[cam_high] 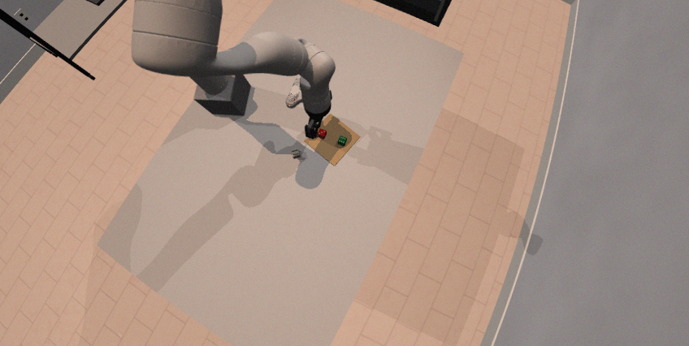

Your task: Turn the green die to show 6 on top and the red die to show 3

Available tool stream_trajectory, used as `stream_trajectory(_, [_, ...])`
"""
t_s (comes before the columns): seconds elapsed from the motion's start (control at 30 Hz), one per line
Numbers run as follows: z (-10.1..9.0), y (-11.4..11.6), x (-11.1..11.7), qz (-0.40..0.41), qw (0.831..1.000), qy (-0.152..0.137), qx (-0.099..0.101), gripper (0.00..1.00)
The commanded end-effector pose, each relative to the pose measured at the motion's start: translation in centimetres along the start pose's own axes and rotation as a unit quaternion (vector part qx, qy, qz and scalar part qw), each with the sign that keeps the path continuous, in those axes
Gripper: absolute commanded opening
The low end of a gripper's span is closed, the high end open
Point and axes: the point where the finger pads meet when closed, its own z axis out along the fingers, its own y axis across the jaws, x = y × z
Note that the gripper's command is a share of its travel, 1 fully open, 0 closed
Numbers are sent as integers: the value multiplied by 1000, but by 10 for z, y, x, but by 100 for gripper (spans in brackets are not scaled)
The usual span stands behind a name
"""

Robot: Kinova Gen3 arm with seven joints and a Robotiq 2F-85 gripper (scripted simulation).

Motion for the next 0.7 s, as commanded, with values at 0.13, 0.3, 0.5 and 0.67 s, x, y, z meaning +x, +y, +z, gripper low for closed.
stream_trajectory(0.13, [-7,0,-1,0,1000,-1,0,100])
stream_trajectory(0.3, [-26,0,-1,0,1000,-1,0,100])
stream_trajectory(0.5, [-46,0,0,0,1000,-1,0,100])
stream_trajectory(0.67, [-70,0,0,0,1000,-1,0,100])
